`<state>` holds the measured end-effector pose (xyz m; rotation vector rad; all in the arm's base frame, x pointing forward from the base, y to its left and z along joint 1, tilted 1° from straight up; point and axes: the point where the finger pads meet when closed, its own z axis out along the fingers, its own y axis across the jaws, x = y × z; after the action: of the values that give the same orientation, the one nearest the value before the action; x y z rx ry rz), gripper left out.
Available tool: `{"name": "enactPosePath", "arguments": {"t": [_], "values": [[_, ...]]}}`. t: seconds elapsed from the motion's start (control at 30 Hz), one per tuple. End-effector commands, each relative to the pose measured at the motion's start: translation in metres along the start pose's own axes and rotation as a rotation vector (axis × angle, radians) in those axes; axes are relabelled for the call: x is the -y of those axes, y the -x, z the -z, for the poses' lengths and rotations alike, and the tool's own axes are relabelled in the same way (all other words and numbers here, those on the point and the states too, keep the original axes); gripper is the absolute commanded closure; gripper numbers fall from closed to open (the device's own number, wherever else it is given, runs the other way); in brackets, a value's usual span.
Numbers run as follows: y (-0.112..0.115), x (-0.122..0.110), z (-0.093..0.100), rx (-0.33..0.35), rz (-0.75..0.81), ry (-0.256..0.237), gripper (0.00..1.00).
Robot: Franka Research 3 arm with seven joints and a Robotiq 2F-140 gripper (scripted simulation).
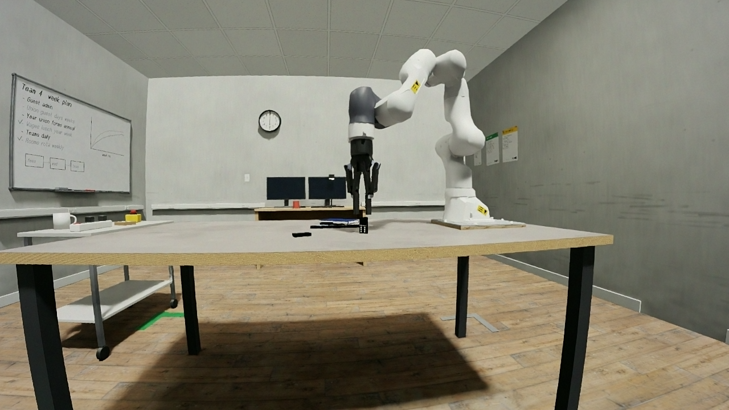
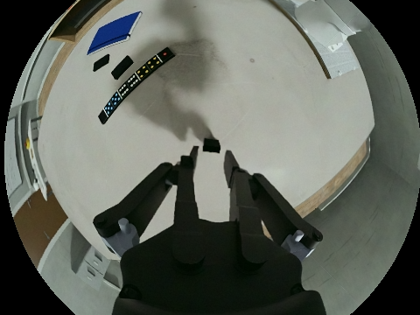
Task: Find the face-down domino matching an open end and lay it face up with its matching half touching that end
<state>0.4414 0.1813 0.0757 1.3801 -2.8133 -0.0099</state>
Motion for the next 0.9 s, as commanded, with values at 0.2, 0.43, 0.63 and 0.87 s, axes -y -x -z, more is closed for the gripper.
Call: {"name": "enactPosePath", "arguments": {"t": [0.2, 0.43, 0.63, 0.87], "values": [[-0.0009, 0.0013, -0.0011, 0.000, -0.003, -0.001, 0.66], [-0.0009, 0.0013, -0.0011, 0.000, -0.003, -0.001, 0.66], [-0.0009, 0.0013, -0.0011, 0.000, -0.003, -0.001, 0.66], [-0.0009, 0.0013, -0.0047, 0.000, -0.003, -0.001, 0.66]]}}
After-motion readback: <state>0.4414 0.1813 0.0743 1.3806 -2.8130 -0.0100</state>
